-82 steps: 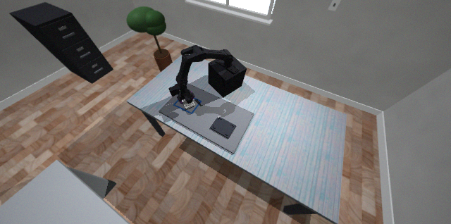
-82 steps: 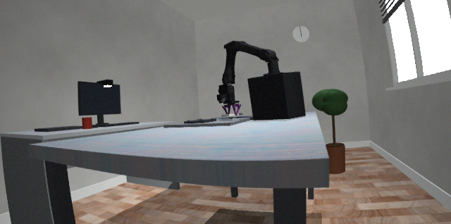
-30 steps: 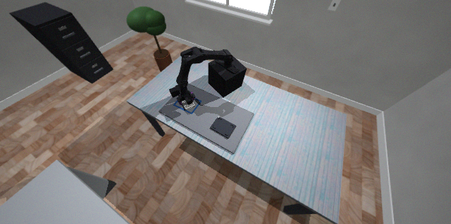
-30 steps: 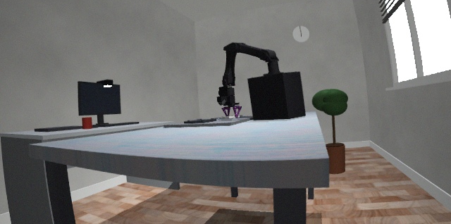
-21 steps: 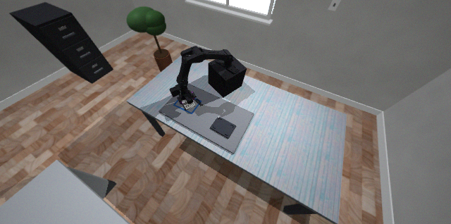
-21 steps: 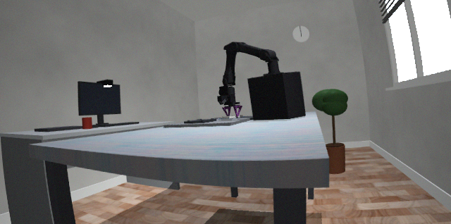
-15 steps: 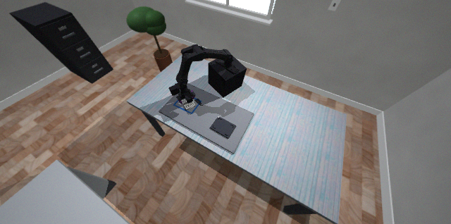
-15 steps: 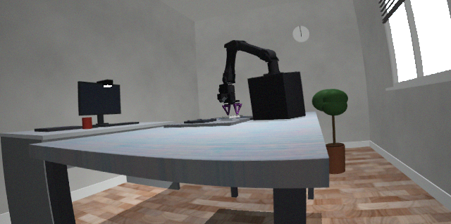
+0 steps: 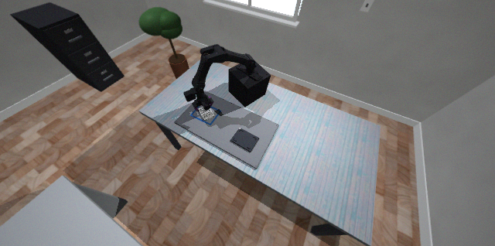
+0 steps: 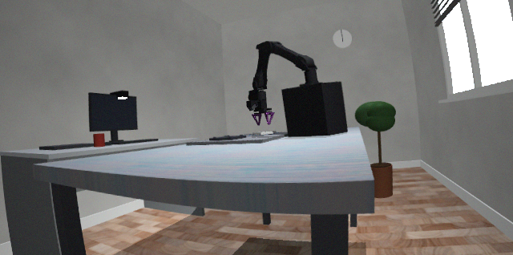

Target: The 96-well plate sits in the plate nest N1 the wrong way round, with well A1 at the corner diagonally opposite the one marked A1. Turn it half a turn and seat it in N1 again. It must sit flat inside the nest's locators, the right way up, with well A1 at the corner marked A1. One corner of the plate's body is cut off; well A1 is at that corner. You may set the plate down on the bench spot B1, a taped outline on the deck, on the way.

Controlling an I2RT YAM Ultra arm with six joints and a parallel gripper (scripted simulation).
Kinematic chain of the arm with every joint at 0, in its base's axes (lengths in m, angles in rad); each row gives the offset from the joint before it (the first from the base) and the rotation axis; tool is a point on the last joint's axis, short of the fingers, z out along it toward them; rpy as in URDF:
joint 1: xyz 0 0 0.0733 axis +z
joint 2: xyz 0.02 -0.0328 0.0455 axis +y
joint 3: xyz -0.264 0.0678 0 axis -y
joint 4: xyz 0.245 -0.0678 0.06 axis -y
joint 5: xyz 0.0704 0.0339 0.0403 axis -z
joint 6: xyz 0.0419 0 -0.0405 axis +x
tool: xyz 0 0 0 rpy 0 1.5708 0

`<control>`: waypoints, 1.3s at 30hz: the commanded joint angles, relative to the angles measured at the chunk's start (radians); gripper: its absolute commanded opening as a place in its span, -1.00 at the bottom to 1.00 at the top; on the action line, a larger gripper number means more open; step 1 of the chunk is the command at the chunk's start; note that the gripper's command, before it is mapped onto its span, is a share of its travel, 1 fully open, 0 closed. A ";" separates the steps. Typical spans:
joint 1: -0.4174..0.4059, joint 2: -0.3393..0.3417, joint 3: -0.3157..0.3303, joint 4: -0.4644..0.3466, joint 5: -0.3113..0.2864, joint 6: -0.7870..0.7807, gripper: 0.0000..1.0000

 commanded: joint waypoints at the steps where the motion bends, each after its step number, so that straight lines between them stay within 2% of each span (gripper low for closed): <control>1: -0.003 -0.050 0.001 -0.038 -0.003 -0.002 1.00; 5: -0.006 -0.078 -0.002 -0.063 -0.003 -0.005 1.00; 39: -0.006 -0.078 -0.002 -0.063 -0.003 -0.005 1.00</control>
